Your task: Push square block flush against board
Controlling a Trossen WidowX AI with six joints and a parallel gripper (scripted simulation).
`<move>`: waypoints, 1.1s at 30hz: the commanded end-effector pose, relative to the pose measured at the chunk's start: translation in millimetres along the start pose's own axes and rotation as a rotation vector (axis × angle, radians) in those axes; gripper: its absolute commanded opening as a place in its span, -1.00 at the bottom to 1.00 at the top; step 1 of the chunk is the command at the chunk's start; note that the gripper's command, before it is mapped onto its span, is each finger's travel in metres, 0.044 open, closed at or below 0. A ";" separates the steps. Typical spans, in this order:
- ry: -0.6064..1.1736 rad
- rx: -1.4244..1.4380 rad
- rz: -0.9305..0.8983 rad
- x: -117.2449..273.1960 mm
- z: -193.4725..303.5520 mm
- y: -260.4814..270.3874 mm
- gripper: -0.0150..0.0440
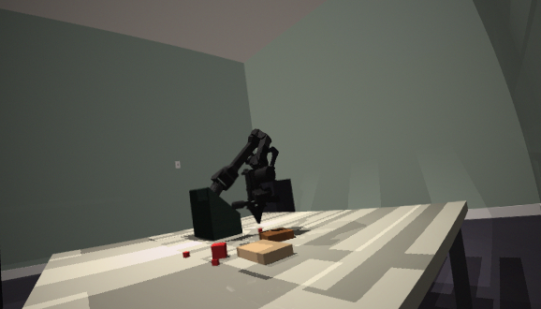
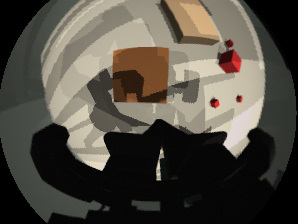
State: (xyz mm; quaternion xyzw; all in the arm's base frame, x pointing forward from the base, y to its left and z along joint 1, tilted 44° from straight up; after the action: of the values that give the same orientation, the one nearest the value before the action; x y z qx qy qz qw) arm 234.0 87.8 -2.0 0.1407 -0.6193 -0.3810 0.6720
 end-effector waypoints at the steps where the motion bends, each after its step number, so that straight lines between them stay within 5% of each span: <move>1: 0.013 -0.014 0.000 -30.4 4.4 -0.1 -0.49; 33: 0.013 -0.013 -0.001 -51.4 -24.4 1.9 -0.49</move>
State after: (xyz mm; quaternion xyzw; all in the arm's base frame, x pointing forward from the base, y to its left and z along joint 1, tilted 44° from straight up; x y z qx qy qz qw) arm 254.7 118.7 -41.9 0.1383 -0.6106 -0.3859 0.6776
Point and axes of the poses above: the point midway between the two fingers, 35 mm back from their tips, its own x axis back along the fingers, its own y axis across the jaws, z = x × y, the point moved 3 cm from there along x, back along the fingers, and after that the axes turned 1 degree about x, right-handed, at the moved point
